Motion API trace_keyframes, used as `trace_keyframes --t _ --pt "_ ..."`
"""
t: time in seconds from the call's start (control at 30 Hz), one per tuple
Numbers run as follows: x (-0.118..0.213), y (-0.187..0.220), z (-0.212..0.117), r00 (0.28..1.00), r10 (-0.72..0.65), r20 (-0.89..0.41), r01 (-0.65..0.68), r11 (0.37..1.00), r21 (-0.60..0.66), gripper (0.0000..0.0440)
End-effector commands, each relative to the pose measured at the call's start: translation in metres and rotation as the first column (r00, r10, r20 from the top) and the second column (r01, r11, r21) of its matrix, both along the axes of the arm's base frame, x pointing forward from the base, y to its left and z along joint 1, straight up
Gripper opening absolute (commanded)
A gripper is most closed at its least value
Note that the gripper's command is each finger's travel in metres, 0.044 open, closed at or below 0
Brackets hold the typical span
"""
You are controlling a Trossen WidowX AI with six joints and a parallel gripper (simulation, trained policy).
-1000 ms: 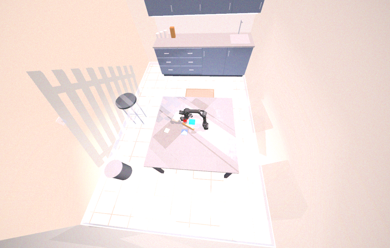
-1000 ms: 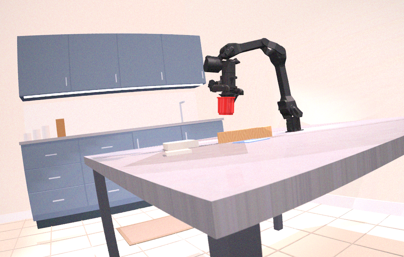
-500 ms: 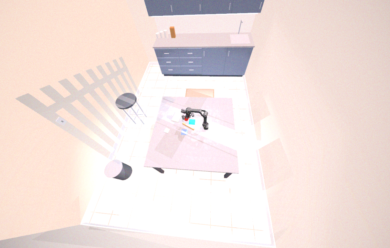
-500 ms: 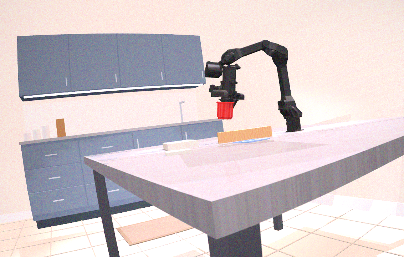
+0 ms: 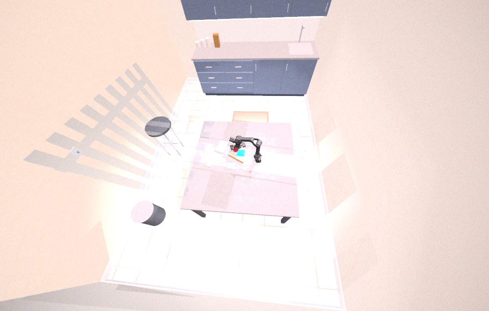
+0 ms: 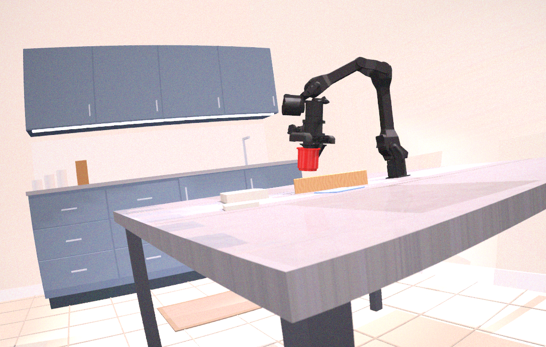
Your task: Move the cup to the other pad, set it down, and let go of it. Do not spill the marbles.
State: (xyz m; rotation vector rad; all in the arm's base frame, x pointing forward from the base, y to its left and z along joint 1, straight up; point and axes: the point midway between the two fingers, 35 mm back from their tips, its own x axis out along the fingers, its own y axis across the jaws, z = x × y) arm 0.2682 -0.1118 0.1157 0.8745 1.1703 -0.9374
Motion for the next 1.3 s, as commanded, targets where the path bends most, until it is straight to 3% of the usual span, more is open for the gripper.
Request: trace_keyframes --t 0.0,0.63,0.77,0.9,1.27 --pt "-0.008 -0.001 -0.011 1.000 -0.006 -0.010 0.006 1.000 -0.003 0.0000" --pt "-0.048 0.004 -0.056 0.997 -0.052 -0.054 0.052 0.999 0.007 0.0017" --pt "-0.050 0.001 -0.058 0.997 -0.065 -0.035 0.065 0.998 0.000 0.0058" --pt "-0.045 -0.004 -0.053 0.997 -0.079 0.018 0.079 0.997 -0.009 0.0152" --pt "-0.049 -0.004 -0.041 0.992 -0.075 0.105 0.076 0.997 -0.011 0.0184"
